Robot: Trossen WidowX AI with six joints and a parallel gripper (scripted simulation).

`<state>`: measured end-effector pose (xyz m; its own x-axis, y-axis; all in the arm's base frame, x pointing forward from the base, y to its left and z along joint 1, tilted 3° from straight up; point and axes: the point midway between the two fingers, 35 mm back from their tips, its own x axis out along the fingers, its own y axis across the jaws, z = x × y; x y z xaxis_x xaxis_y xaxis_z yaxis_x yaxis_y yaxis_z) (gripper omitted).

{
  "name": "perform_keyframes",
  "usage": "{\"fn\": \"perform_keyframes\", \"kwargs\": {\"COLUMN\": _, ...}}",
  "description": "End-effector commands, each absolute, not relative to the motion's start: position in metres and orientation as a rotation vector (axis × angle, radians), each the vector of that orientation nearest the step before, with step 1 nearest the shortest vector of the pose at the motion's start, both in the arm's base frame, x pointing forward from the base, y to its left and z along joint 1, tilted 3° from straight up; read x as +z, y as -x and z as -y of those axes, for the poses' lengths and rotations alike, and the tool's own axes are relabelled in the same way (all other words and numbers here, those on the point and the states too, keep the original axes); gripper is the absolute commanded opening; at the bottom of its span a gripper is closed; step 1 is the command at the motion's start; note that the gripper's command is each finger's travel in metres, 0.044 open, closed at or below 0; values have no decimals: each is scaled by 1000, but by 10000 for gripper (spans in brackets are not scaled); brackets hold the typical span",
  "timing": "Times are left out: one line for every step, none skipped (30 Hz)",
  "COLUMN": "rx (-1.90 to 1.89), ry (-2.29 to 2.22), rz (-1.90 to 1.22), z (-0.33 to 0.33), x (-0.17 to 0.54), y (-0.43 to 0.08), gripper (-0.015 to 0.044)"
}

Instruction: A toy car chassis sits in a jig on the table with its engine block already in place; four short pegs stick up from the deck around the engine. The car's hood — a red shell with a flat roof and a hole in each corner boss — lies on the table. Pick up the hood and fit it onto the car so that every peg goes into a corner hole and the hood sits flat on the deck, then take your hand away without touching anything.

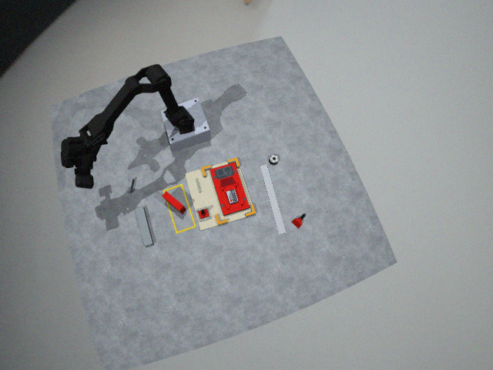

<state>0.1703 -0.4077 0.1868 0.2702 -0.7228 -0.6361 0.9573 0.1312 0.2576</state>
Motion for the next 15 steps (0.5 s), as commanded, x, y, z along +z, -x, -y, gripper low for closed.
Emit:
{"fn": "perform_keyframes", "kwargs": {"rx": -1063, "ry": -544, "rz": -687, "z": 374, "x": 158, "y": -219, "gripper": 0}}
{"fn": "perform_keyframes", "kwargs": {"rx": -1000, "ry": -492, "rz": -759, "z": 364, "x": 151, "y": -231, "gripper": 0}}
{"fn": "perform_keyframes", "kwargs": {"rx": -936, "ry": -437, "rz": -829, "z": 353, "x": 144, "y": -242, "gripper": 0}}
{"fn": "perform_keyframes", "kwargs": {"rx": -868, "ry": -382, "rz": -895, "z": 341, "x": 138, "y": -252, "gripper": 0}}
{"fn": "perform_keyframes", "kwargs": {"rx": -798, "ry": -324, "rz": -958, "z": 329, "x": 131, "y": -262, "gripper": 0}}
{"fn": "perform_keyframes", "kwargs": {"rx": -725, "ry": -266, "rz": -1018, "z": 317, "x": 125, "y": -271, "gripper": 0}}
{"fn": "perform_keyframes", "kwargs": {"rx": -649, "ry": -207, "rz": -1074, "z": 305, "x": 119, "y": -279, "gripper": 0}}
{"fn": "perform_keyframes", "kwargs": {"rx": -567, "ry": -143, "rz": -1131, "z": 291, "x": 113, "y": -287, "gripper": 0}}
{"fn": "perform_keyframes", "kwargs": {"rx": -485, "ry": -80, "rz": -1182, "z": 277, "x": 108, "y": -294, "gripper": 0}}
{"fn": "perform_keyframes", "kwargs": {"rx": -411, "ry": -23, "rz": -1224, "z": 265, "x": 103, "y": -300, "gripper": 0}}
{"fn": "perform_keyframes", "kwargs": {"rx": -335, "ry": 33, "rz": -1263, "z": 253, "x": 98, "y": -305, "gripper": 0}}
{"fn": "perform_keyframes", "kwargs": {"rx": -258, "ry": 90, "rz": -1299, "z": 241, "x": 94, "y": -310, "gripper": 0}}
{"fn": "perform_keyframes", "kwargs": {"rx": -180, "ry": 147, "rz": -1332, "z": 228, "x": 90, "y": -314, "gripper": 0}}
{"fn": "perform_keyframes", "kwargs": {"rx": -101, "ry": 204, "rz": -1363, "z": 216, "x": 86, "y": -317, "gripper": 0}}
{"fn": "perform_keyframes", "kwargs": {"rx": -18, "ry": 262, "rz": -1391, "z": 203, "x": 82, "y": -320, "gripper": 0}}
